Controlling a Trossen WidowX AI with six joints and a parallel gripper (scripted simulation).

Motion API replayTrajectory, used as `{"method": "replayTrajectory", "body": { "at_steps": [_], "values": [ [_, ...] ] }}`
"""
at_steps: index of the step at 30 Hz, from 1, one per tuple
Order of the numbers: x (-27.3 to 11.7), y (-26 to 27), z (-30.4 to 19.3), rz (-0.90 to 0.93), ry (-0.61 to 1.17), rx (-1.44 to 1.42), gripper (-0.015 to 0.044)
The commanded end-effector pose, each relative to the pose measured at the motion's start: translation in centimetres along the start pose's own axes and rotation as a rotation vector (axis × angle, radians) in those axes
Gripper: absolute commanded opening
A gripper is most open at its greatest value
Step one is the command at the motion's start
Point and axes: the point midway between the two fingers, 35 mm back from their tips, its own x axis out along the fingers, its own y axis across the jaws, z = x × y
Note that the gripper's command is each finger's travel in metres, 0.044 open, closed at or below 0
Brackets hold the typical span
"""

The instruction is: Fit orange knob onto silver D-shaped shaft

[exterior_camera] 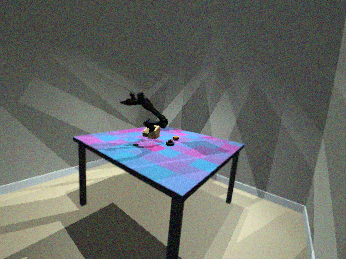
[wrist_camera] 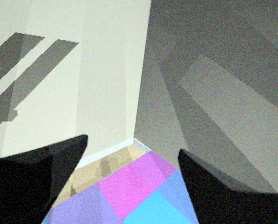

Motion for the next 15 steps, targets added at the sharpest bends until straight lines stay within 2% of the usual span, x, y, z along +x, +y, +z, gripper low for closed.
{"method": "replayTrajectory", "body": {
  "at_steps": [1,4,9,15],
  "values": [
    [0.1,-0.1,0.0,-0.007,-0.002,-0.001,0.0426],
    [1.6,-2.4,0.7,-0.111,-0.025,-0.020,0.0440],
    [4.4,-11.5,3.6,-0.491,-0.095,-0.083,0.0440],
    [1.9,-23.1,7.6,-0.970,-0.183,-0.079,0.0440]
  ]
}}
